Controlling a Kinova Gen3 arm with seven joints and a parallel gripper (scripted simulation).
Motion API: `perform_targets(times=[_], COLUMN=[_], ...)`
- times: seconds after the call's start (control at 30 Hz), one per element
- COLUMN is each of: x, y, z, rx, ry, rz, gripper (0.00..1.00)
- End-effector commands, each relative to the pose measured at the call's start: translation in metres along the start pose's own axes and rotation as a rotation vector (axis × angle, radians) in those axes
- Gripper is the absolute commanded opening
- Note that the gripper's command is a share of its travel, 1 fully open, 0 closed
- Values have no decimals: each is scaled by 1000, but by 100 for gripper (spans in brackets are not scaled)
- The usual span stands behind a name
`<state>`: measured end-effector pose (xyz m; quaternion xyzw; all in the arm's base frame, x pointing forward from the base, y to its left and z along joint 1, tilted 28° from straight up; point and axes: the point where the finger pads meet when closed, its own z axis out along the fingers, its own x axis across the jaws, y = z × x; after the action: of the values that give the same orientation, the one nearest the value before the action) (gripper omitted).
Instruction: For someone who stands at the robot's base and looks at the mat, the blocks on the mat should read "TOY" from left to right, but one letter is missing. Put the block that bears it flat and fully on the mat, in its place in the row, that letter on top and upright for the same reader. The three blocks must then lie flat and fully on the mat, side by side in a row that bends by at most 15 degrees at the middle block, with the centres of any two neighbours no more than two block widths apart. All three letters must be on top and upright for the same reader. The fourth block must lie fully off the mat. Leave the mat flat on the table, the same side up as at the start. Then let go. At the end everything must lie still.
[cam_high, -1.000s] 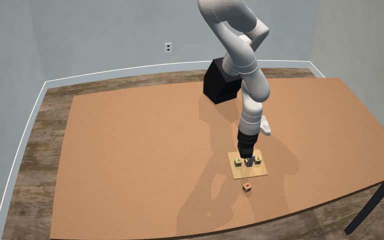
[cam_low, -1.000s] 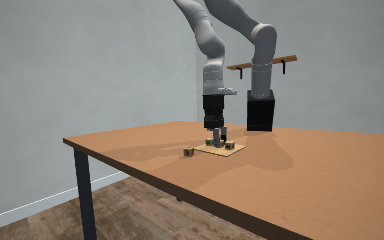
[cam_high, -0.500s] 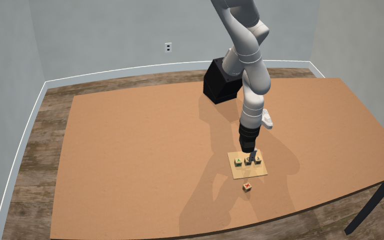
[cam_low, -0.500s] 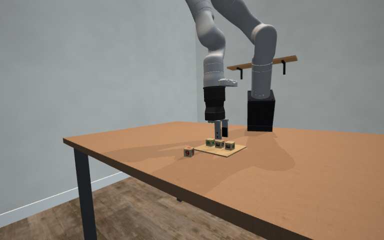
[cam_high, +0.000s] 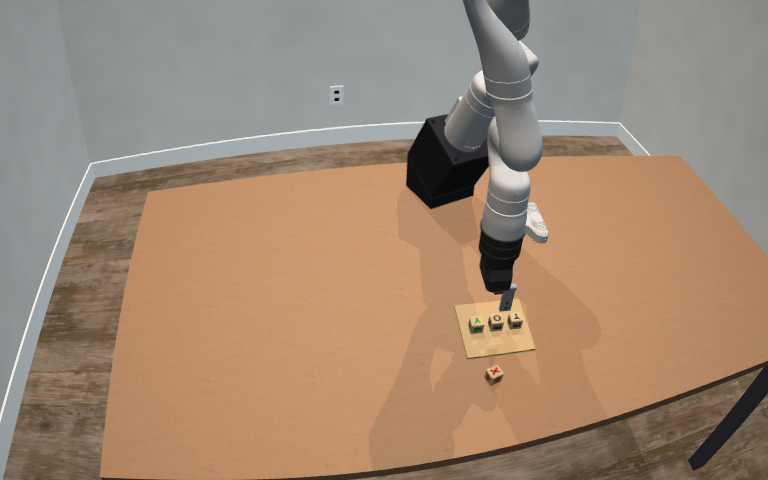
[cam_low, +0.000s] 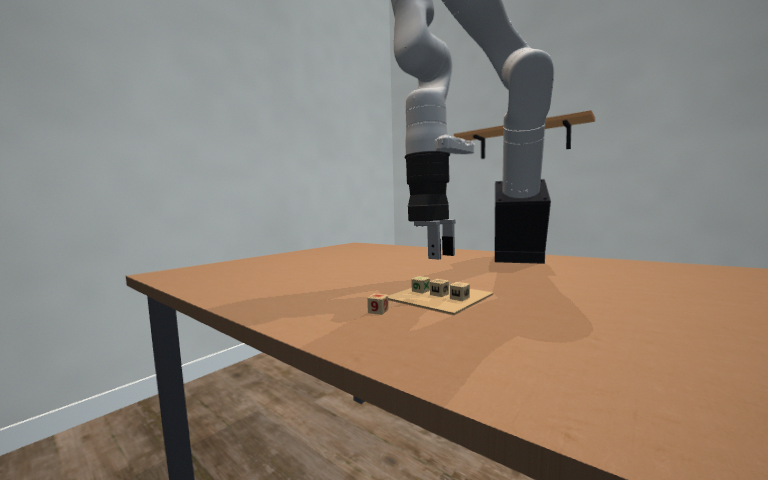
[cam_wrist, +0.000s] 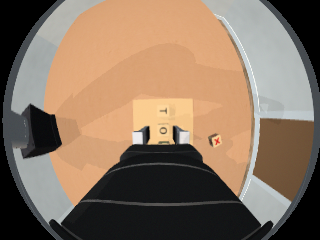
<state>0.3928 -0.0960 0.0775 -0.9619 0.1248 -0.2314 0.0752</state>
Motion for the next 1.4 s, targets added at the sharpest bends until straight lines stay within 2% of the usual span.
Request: perform_targets(times=[0.0, 0.33, 1.37], x=[4, 4, 4], y=[3, 3, 3], z=[-7, -19, -24], rx=[-13, -14, -14], ry=[10, 10, 10], rz=[-7, -7, -7], gripper=[79, 79, 79])
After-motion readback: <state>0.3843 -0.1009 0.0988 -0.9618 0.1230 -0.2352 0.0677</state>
